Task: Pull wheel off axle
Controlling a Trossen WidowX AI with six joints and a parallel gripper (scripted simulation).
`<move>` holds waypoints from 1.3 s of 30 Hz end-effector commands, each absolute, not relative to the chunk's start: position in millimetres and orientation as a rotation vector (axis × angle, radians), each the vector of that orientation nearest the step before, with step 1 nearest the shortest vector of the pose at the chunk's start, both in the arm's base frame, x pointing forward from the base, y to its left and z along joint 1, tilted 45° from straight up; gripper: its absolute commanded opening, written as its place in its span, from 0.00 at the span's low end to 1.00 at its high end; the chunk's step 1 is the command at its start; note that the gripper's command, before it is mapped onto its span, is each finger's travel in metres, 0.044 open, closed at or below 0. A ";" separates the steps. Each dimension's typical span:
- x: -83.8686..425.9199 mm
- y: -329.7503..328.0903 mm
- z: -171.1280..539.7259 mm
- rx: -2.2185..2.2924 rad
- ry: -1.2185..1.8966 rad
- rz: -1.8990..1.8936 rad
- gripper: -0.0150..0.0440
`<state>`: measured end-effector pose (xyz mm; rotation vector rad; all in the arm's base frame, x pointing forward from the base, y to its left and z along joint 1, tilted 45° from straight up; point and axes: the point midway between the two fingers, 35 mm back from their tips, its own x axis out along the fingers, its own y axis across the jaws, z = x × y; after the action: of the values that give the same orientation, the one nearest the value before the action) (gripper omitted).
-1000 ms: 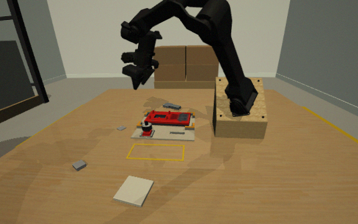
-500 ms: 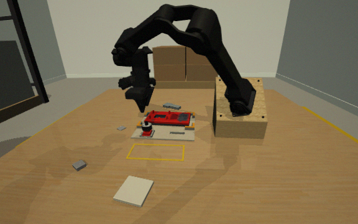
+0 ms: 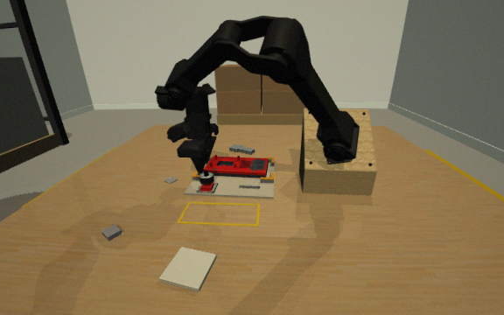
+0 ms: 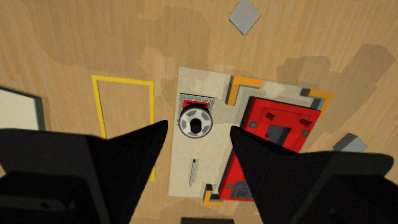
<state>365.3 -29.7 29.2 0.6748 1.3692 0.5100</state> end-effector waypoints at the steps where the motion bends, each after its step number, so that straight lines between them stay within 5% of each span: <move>1: 363.9 -7.0 9.0 0.691 1.381 0.516 0.76; 7: 363.7 -3.1 6.4 0.692 1.381 0.516 0.76; 11: 364.7 -4.4 9.6 0.677 1.383 0.522 0.58; 19: 364.7 -4.4 9.6 0.677 1.383 0.522 0.49; 25: 364.6 -5.2 10.3 0.677 1.383 0.521 0.25; 39: 364.1 -8.5 13.4 0.679 1.382 0.520 0.25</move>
<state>363.3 -6.6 11.0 0.6825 1.3867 0.5197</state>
